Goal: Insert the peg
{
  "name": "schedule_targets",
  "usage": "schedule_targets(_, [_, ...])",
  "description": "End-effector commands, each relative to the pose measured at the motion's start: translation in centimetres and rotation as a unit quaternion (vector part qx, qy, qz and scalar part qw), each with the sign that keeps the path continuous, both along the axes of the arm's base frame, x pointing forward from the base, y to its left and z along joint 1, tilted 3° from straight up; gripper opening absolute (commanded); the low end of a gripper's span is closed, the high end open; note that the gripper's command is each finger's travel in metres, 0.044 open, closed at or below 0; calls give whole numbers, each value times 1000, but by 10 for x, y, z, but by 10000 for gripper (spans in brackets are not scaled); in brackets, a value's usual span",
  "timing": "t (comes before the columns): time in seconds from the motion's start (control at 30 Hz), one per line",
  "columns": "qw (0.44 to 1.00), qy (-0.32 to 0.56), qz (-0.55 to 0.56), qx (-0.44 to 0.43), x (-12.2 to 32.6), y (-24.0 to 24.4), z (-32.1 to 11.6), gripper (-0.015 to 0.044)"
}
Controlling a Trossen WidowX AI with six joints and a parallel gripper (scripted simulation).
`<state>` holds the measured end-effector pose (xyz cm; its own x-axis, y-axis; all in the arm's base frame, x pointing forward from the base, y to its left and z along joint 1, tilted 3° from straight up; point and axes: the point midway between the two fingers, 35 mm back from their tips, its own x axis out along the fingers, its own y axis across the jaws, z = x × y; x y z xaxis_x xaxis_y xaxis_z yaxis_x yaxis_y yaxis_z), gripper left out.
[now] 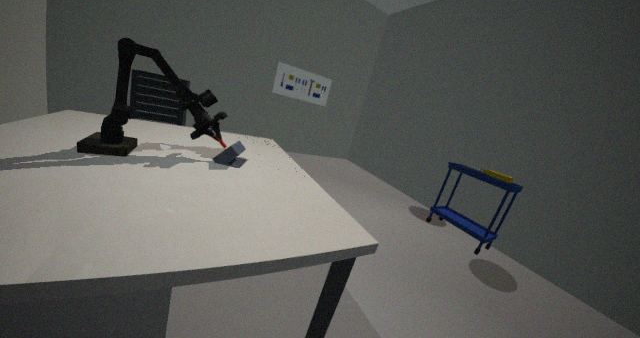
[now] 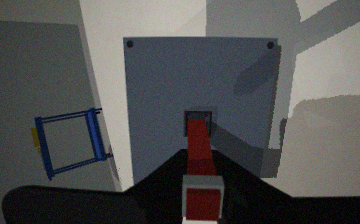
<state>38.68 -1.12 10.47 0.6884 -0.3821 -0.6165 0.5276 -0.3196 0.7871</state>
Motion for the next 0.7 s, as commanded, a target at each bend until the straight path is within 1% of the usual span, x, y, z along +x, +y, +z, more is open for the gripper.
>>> schedule_targets(0.0, [1000,1,0,0,1,0,-2,0])
schedule_targets(0.67, [1000,1,0,0,9,-4,-11,0])
